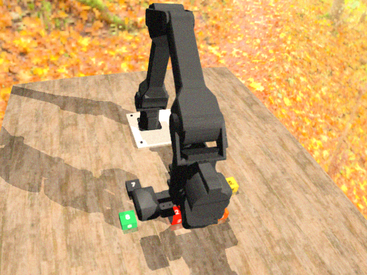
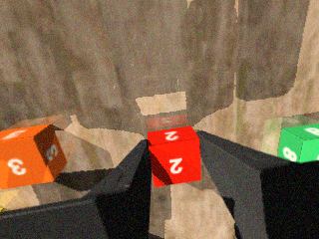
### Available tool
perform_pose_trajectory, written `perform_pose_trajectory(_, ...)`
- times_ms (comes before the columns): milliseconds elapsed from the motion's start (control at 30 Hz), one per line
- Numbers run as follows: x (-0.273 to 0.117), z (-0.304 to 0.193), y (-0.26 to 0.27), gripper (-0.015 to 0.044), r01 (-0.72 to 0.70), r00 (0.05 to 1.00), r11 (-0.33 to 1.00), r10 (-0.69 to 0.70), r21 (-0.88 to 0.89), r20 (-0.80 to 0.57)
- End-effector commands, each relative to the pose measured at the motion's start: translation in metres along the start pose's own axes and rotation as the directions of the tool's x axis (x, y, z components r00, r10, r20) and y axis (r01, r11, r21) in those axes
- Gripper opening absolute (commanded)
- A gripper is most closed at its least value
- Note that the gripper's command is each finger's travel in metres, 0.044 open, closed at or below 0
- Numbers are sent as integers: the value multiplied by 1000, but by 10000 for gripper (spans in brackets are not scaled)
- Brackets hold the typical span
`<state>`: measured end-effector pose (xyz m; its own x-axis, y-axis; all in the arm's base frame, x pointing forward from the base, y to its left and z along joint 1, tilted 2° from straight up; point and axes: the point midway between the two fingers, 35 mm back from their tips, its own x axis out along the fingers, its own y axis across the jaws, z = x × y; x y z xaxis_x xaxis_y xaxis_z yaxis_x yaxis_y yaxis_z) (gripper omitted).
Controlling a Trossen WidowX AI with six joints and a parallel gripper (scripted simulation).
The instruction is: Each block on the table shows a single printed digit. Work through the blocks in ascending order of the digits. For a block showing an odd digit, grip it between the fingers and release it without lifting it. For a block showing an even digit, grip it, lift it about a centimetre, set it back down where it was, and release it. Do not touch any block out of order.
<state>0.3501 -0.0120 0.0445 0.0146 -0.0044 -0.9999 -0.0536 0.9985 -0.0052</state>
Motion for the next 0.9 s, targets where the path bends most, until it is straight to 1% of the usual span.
perform_pose_trajectory(0,5,-1,0,120,-1,1000,1000,1,3,-10)
perform_pose_trajectory(200,5,-1,0,120,-1,1000,1000,1,3,-10)
perform_pose_trajectory(533,5,-1,0,383,-1,1000,1000,1,3,-10)
perform_pose_trajectory(567,5,-1,0,400,-1,1000,1000,1,3,-10)
perform_pose_trajectory(700,2,-1,0,400,-1,1000,1000,1,3,-10)
perform_pose_trajectory(800,-28,-1,0,400,-1,1000,1000,1,4,-10)
perform_pose_trajectory(867,-31,-1,0,400,-1,1000,1000,1,3,-10)
